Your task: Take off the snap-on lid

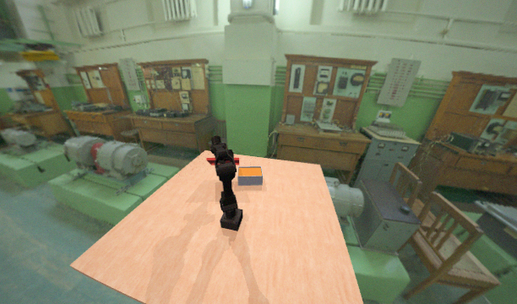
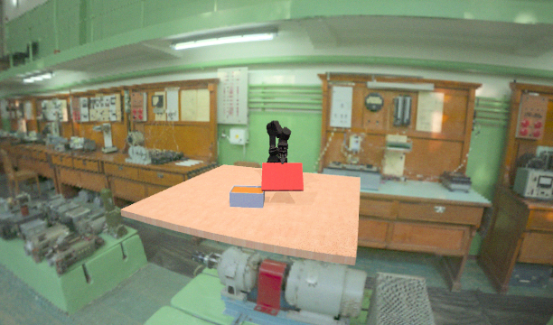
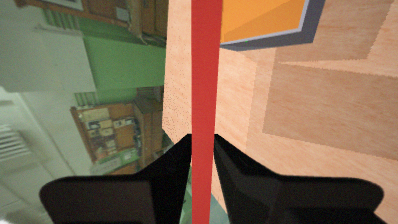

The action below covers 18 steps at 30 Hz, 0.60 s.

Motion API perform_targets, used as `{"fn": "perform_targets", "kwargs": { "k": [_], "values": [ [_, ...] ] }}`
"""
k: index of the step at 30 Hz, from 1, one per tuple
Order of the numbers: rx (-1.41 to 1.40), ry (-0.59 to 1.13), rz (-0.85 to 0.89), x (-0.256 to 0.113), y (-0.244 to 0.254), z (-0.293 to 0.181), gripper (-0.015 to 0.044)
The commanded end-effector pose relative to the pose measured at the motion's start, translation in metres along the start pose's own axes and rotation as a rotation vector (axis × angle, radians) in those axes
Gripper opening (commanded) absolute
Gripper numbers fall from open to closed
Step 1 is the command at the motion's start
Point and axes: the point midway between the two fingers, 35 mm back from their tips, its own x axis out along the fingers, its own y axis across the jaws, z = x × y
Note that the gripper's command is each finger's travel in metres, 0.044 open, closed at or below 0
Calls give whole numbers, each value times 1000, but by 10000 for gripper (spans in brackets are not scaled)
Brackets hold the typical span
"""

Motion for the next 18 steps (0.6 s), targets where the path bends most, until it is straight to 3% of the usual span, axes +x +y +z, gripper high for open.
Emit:
{"fn": "perform_targets", "kwargs": {
  "k": [1,18],
  "values": [
    [6,-4,11,-2,3,-7,0],
    [8,-2,11,-5,0,-41,0]
  ]
}}
